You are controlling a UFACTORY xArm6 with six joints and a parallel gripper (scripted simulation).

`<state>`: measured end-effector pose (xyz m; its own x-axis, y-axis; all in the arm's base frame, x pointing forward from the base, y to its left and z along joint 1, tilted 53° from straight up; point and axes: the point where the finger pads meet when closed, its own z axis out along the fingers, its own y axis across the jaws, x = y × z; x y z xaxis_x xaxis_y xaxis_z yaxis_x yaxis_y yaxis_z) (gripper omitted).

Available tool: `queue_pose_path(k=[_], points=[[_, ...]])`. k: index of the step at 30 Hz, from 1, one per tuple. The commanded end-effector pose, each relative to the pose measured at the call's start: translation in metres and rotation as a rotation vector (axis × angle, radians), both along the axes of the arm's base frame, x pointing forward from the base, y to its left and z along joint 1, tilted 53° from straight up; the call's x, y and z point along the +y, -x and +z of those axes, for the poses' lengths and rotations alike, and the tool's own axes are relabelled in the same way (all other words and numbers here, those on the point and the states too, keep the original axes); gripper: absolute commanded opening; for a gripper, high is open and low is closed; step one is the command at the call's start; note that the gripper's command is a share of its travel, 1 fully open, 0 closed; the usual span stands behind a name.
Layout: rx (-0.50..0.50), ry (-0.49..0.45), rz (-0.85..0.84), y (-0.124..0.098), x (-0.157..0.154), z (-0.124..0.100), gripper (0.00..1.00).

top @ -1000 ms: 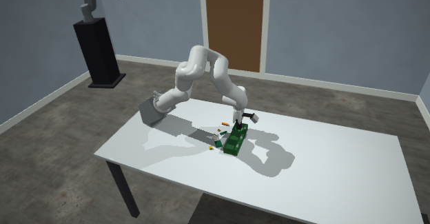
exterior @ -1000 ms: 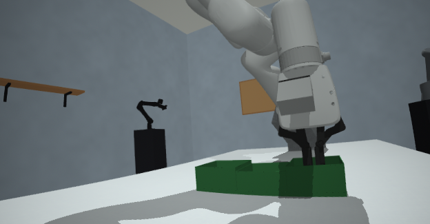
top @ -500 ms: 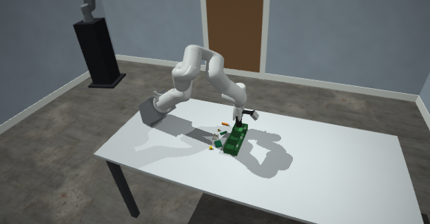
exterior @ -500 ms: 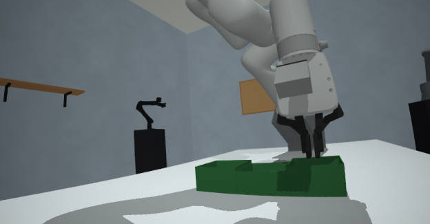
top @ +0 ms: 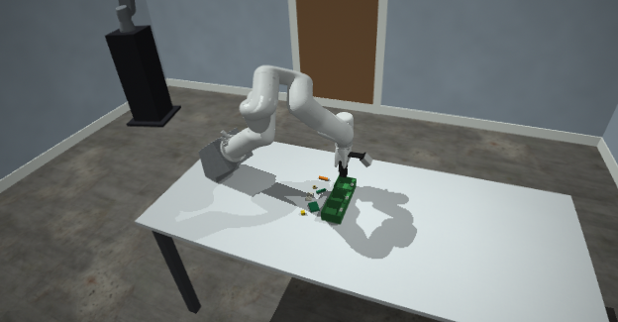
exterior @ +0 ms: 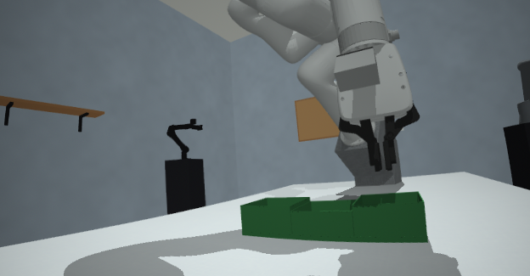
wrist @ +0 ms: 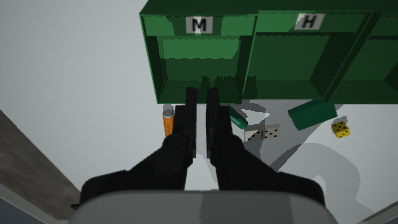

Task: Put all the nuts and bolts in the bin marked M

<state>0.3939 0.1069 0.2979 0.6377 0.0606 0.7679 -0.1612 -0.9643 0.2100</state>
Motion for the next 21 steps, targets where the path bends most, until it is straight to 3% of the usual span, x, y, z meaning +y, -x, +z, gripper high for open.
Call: queue_pose_path(k=[1, 9, 11, 12, 21], points=[[-0.003, -0.002, 0.0, 0.031, 0.011, 0.027, 0.07], [-0.003, -0.002, 0.0, 0.073, 0.026, 0.061, 0.07], [-0.003, -0.002, 0.0, 0.073, 0.026, 0.061, 0.07], [-0.003, -0.002, 0.0, 0.087, 0.03, 0.072, 0.07], [-0.003, -0.002, 0.0, 0.088, 0.03, 0.072, 0.07]])
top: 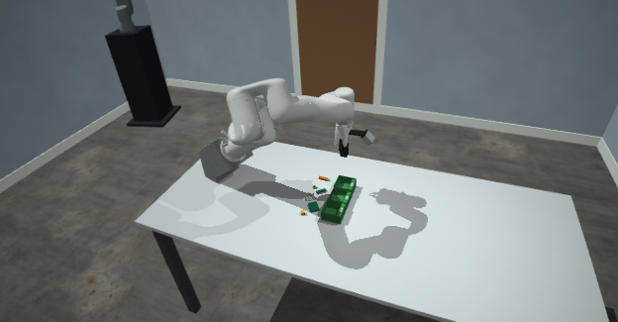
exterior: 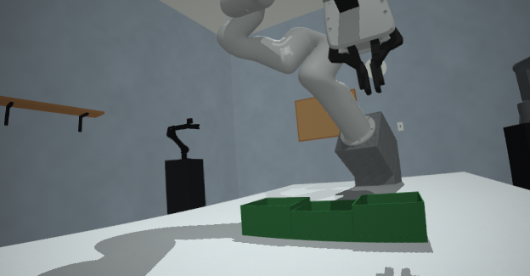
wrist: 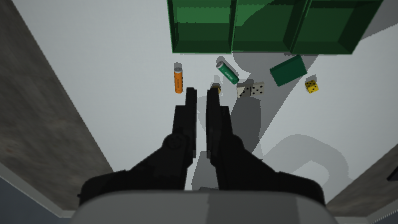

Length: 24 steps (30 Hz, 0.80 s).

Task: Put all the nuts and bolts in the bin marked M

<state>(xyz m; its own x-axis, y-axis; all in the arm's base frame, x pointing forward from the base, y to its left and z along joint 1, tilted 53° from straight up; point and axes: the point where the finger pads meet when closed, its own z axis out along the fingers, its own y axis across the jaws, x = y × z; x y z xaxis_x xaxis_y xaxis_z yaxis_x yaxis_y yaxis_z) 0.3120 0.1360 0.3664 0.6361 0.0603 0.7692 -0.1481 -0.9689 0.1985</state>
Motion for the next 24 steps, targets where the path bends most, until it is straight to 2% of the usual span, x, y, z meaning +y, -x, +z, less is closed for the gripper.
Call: queue_pose_path(k=[1, 9, 10, 12, 22, 24], points=[[-0.002, 0.01, -0.014, 0.006, 0.001, 0.003, 0.07], [-0.002, 0.01, -0.014, 0.006, 0.001, 0.003, 0.07], [-0.014, -0.028, -0.044, 0.005, -0.002, -0.004, 0.3], [-0.039, -0.104, -0.104, 0.004, -0.008, -0.02, 0.3], [-0.092, -0.272, -0.243, 0.0, -0.038, -0.096, 0.3], [-0.092, -0.272, -0.243, 0.0, -0.038, -0.096, 0.3]])
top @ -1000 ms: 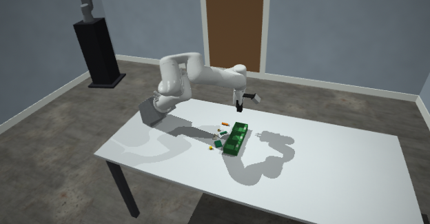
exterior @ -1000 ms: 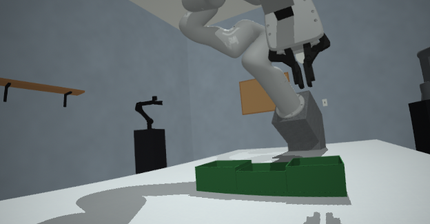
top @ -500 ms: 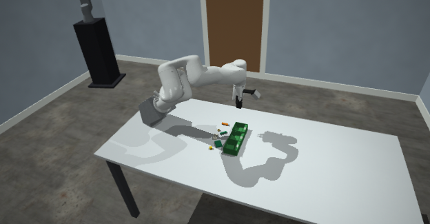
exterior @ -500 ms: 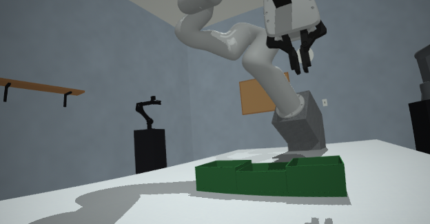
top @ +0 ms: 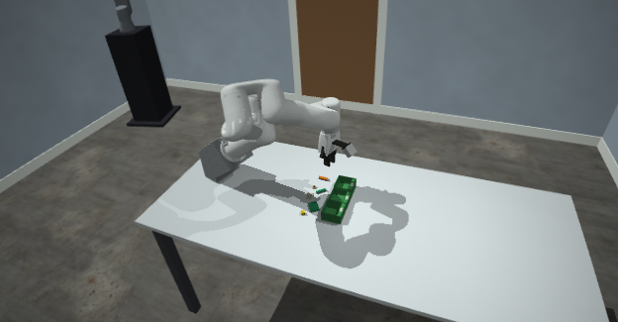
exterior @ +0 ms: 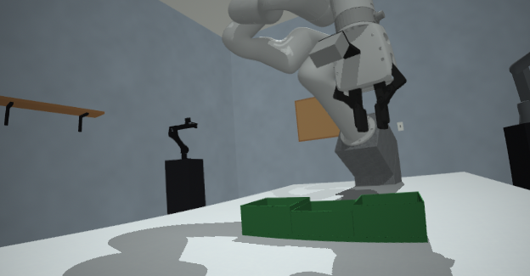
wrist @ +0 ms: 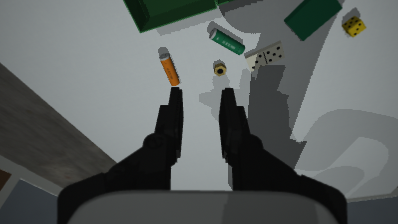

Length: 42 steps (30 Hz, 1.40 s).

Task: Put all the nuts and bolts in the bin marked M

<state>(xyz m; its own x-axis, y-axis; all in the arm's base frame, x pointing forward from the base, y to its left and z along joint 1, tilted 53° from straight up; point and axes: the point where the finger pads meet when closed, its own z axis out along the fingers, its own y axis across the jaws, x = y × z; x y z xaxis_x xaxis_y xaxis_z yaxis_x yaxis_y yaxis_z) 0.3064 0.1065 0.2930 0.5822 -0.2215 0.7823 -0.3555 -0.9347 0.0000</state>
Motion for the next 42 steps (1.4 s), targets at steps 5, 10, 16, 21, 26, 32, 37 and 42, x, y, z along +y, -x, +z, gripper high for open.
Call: queue_pose_path(k=[5, 10, 16, 21, 26, 32, 37, 42], points=[[-0.061, -0.096, -0.05, -0.008, -0.024, -0.062, 0.3], [-0.061, -0.096, -0.05, -0.008, -0.039, -0.098, 0.3], [-0.061, -0.096, -0.05, -0.005, -0.039, -0.102, 0.3], [-0.061, -0.096, -0.05, -0.007, -0.038, -0.099, 0.3], [-0.061, -0.096, -0.05, -0.009, -0.037, -0.097, 0.3], [-0.061, -0.096, -0.05, -0.01, -0.037, -0.096, 0.3], [-0.061, -0.096, -0.05, -0.01, -0.037, -0.096, 0.3], [-0.061, -0.096, -0.05, -0.01, -0.038, -0.096, 0.3]])
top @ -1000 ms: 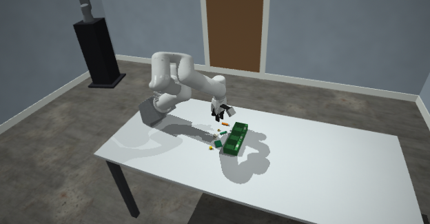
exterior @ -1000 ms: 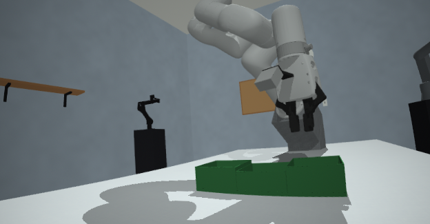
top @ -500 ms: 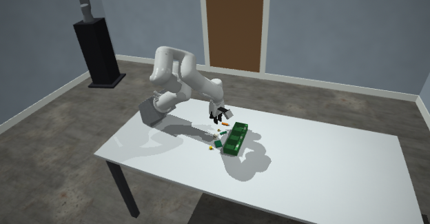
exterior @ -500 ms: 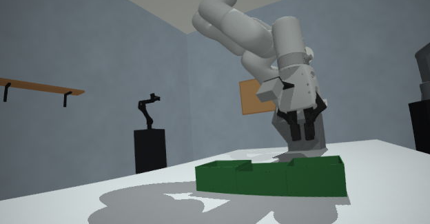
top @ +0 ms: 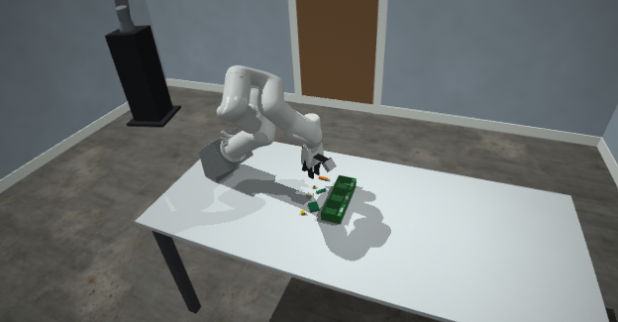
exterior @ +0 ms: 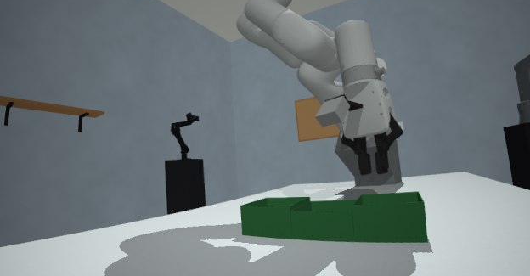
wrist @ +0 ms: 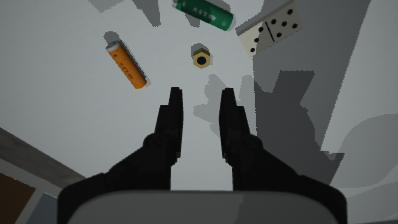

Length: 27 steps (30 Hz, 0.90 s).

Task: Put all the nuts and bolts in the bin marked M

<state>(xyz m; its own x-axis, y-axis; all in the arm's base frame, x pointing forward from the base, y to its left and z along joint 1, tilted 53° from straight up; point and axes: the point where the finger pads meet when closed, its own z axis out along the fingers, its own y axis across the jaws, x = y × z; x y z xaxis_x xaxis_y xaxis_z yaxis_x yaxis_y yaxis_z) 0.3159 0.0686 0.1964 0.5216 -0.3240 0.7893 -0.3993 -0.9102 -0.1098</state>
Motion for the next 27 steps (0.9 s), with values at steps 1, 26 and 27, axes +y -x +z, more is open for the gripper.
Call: queue_pose_path(k=[1, 26, 27], points=[[-0.002, -0.001, 0.001, 0.0, 0.0, 0.001, 0.3], [-0.001, -0.001, 0.001, -0.015, -0.005, -0.012, 0.3], [-0.001, -0.001, 0.001, -0.018, -0.006, -0.014, 0.3]])
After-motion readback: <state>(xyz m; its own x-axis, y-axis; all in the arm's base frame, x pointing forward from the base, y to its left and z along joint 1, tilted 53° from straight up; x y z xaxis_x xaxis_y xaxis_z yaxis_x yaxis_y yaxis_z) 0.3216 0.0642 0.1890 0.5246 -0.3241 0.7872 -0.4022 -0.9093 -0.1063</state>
